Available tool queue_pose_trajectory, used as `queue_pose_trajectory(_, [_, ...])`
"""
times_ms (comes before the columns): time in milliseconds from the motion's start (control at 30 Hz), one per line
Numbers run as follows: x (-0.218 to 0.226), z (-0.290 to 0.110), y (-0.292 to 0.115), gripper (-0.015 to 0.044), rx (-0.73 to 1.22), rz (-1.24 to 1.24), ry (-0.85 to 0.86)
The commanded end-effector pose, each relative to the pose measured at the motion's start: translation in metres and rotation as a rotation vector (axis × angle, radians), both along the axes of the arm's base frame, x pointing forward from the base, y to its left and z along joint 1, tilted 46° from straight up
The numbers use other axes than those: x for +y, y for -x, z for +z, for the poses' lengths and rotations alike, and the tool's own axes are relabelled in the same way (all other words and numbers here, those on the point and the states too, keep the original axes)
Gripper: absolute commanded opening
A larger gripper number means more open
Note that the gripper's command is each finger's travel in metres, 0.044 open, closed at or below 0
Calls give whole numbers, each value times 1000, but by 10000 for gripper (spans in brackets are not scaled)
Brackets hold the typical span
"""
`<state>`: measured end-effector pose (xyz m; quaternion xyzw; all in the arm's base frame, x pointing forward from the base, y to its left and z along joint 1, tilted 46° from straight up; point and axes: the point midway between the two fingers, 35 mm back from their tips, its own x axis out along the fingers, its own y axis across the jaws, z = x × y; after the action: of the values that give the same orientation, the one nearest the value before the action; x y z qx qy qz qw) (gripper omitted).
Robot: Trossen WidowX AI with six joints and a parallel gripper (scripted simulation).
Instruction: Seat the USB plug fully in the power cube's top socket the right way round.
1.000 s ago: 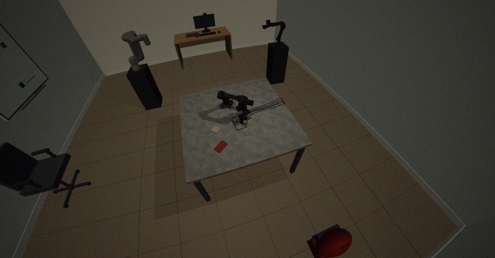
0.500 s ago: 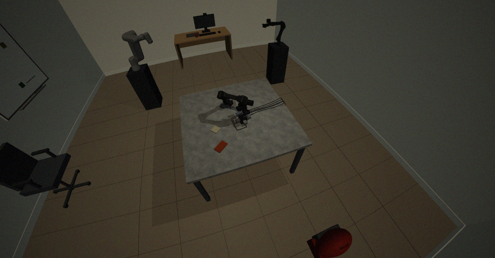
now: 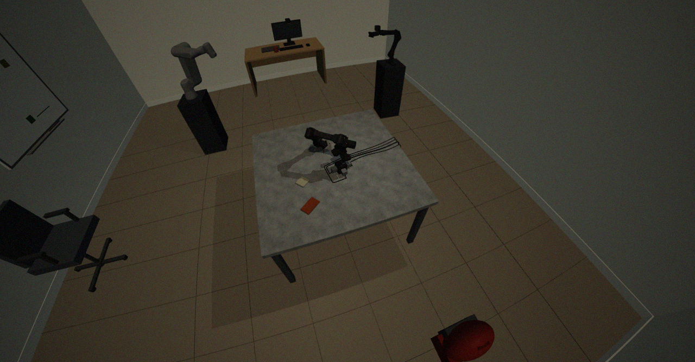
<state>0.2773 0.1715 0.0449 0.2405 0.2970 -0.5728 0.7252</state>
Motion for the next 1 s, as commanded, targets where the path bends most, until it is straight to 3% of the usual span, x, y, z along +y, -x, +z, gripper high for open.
queue_pose_trajectory(0, [-1,0,-1,0,0,3,1])
queue_pose_trajectory(967, [-3,-3,-1,0,0,3,1])
